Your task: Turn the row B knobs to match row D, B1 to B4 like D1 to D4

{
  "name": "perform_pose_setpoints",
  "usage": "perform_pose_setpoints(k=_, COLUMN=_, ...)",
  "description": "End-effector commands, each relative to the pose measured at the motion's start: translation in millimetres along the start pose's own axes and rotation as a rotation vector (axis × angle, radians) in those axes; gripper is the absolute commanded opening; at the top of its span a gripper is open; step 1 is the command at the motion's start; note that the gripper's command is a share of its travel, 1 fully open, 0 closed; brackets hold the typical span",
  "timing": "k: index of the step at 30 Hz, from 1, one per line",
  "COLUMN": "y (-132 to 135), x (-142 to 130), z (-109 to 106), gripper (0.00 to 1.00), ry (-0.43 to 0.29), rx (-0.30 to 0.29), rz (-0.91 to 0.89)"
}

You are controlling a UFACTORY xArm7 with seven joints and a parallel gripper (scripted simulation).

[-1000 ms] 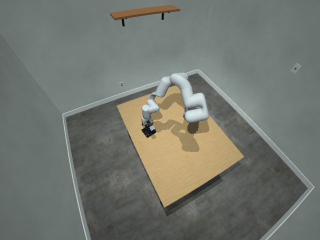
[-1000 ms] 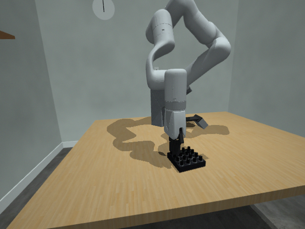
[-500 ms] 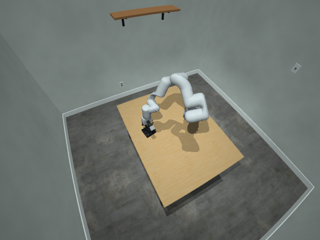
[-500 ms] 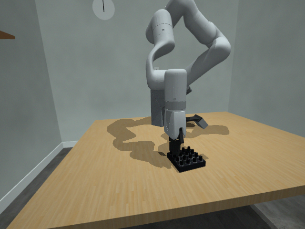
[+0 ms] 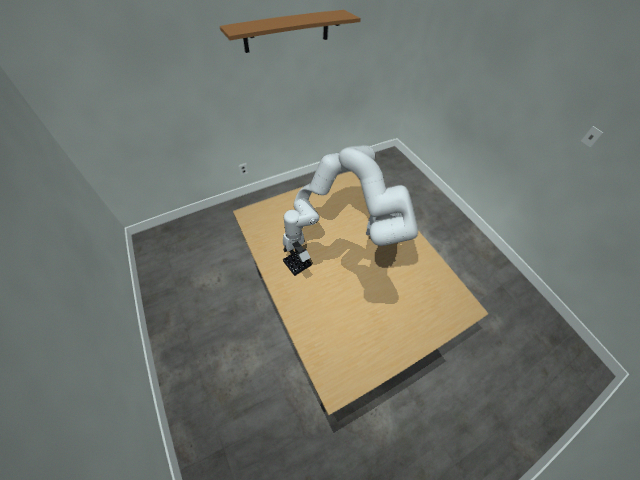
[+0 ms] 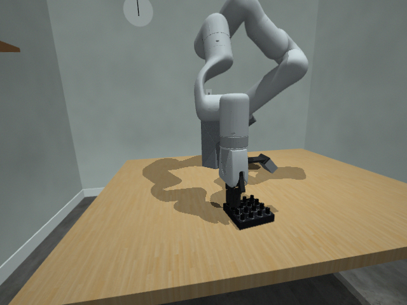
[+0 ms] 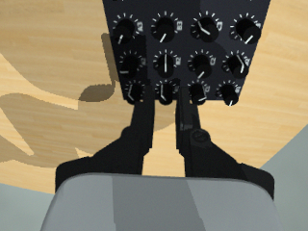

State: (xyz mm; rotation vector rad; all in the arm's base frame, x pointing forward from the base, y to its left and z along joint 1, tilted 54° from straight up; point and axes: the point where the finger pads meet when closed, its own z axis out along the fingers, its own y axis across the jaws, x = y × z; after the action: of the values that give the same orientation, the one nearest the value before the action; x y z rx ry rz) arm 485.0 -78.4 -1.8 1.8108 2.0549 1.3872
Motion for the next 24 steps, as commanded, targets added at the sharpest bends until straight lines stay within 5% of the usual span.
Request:
perform_pose_setpoints(k=1, y=0.8, x=-1.2, z=1.4, gripper=0.19, ry=-0.003, rx=-0.002, rz=0.0)
perform_pose_setpoints(k=24, y=0.8, x=-1.2, z=6.9, gripper=0.19, ry=-0.003, rx=-0.002, rz=0.0)
